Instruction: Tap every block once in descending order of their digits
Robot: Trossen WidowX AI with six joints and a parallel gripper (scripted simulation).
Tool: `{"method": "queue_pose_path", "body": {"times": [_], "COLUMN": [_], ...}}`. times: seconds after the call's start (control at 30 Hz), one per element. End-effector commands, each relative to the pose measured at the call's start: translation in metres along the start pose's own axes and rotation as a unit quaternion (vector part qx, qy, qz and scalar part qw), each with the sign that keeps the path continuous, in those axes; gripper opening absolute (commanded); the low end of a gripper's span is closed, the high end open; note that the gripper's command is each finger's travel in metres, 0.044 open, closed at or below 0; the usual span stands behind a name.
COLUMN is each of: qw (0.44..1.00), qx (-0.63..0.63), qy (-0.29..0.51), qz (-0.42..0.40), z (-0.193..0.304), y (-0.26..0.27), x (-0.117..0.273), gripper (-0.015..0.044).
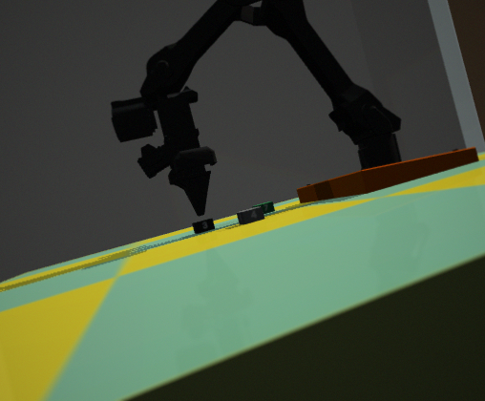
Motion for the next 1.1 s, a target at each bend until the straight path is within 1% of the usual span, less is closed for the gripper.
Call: {"method": "queue_pose_path", "body": {"times": [0.0, 0.33, 0.43, 0.47, 0.63, 0.7, 0.77, 0.87, 1.07], "qw": [1.0, 1.0, 1.0, 1.0, 1.0, 1.0, 1.0, 1.0, 1.0], "qx": [0.003, 0.003, 0.003, 0.003, 0.003, 0.003, 0.005, 0.009, 0.018], "qy": [0.004, 0.004, 0.003, 0.004, 0.004, 0.003, 0.002, 0.001, 0.001], "qz": [0.002, 0.002, 0.002, 0.002, 0.002, 0.001, 0.0, -0.004, -0.013], "z": [0.001, 0.002, 0.001, 0.001, 0.001, 0.002, 0.005, 0.018, 0.061], "y": [-0.001, -0.001, 0.0, -0.001, -0.001, 0.005, 0.022, 0.065, 0.143], "x": [-0.01, -0.014, 0.013, 0.016, 0.016, 0.018, 0.023, 0.037, 0.064], "gripper": [0.002, 0.002, 0.002, 0.002, 0.002, 0.0072, 0.0125, 0.0204, 0.0361]}}
Point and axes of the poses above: the point midway between the two fingers, 35 mm back from their tips, its own x axis back along the fingers, its own y axis across the jaws, z = x × y, the point moved 3 cm from there along x, back along the fingers, and after that the axes turned 12 degrees about -x, right-handed, at the moved point
